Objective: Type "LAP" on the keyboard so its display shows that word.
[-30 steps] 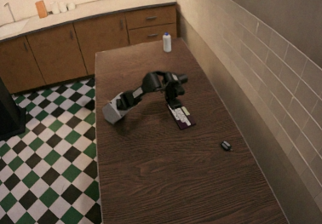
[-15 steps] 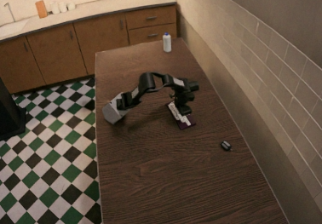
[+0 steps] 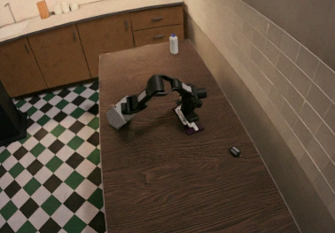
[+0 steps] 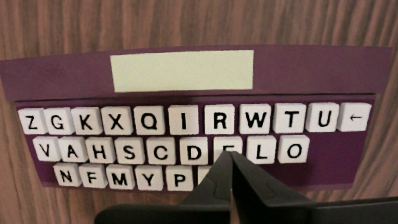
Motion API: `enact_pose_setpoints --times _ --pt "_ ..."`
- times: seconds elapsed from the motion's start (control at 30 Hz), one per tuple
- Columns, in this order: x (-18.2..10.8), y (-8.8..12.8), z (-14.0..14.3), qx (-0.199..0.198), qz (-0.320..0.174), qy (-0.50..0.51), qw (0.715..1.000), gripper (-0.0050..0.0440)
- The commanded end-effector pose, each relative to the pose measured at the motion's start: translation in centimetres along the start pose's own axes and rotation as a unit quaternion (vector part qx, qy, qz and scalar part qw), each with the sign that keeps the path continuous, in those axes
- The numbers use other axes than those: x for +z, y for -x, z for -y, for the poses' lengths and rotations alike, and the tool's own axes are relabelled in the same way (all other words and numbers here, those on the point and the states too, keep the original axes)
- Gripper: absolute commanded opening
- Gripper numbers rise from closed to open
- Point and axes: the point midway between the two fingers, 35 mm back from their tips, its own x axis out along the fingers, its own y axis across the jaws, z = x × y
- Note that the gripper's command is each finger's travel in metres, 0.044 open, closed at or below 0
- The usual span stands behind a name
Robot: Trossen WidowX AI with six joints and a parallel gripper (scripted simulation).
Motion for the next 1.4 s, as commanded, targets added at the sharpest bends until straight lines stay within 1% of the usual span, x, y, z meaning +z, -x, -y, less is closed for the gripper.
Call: enact_pose_setpoints --times 0.0,0.43,0.47,0.6,1.17,1.2,1.37 --pt "-0.02 -0.64 0.03 0.001 0.000 0.001 1.000 -0.0050" --pt "0.17 -0.78 0.12 -0.001 0.002 -0.001 1.000 -0.0050" --pt "0.37 -0.49 0.31 -0.002 0.008 -0.004 1.000 -0.0050" --pt "0.37 -0.49 0.31 -0.002 0.008 -0.004 1.000 -0.0050" --pt "0.07 -1.03 0.11 0.000 0.001 0.000 1.000 -0.0050" --pt "0.21 -0.74 0.31 -0.002 0.005 -0.004 1.000 -0.0050" --pt "0.21 -0.74 0.31 -0.002 0.005 -0.004 1.000 -0.0050"
